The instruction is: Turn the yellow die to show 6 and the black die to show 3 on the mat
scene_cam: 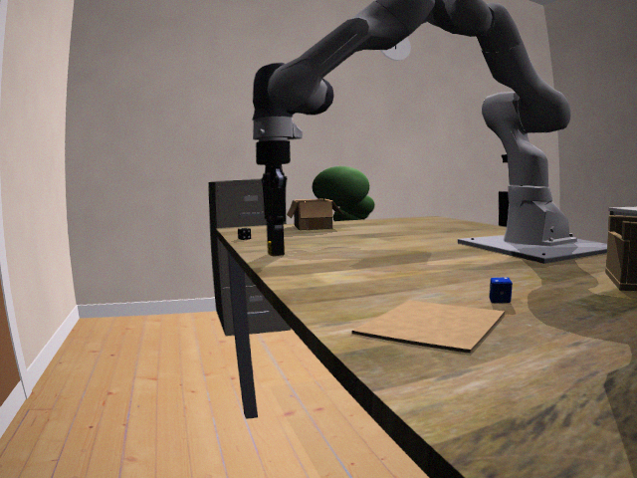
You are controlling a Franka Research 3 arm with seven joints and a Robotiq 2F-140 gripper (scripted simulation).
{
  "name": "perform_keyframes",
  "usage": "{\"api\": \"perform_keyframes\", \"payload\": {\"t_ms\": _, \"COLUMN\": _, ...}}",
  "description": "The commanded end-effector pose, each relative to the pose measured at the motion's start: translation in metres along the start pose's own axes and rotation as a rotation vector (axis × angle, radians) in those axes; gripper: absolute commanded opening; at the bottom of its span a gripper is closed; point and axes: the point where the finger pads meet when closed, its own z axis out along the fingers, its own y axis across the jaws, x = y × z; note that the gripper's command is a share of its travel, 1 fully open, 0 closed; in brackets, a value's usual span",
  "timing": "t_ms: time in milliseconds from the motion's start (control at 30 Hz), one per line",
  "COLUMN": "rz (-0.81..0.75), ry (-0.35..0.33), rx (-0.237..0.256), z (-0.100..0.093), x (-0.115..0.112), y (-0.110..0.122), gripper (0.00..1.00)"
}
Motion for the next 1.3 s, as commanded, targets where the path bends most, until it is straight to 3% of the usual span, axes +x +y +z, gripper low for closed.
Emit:
{"api": "perform_keyframes", "payload": {"t_ms": 0, "rz": 0.000, "ry": -0.001, "rx": -0.001, "z": 0.001, "x": 0.000, "y": 0.000, "gripper": 0.24}}
{"api": "perform_keyframes", "payload": {"t_ms": 433, "rz": 0.000, "ry": -0.001, "rx": -0.001, "z": 0.001, "x": 0.000, "y": 0.000, "gripper": 0.24}}
{"api": "perform_keyframes", "payload": {"t_ms": 633, "rz": 0.000, "ry": -0.001, "rx": -0.001, "z": -0.008, "x": 0.000, "y": 0.000, "gripper": 0.24}}
{"api": "perform_keyframes", "payload": {"t_ms": 1033, "rz": 0.000, "ry": -0.001, "rx": -0.001, "z": -0.087, "x": 0.000, "y": 0.000, "gripper": 0.24}}
{"api": "perform_keyframes", "payload": {"t_ms": 1267, "rz": 0.000, "ry": -0.001, "rx": -0.001, "z": -0.098, "x": 0.001, "y": 0.000, "gripper": 0.24}}
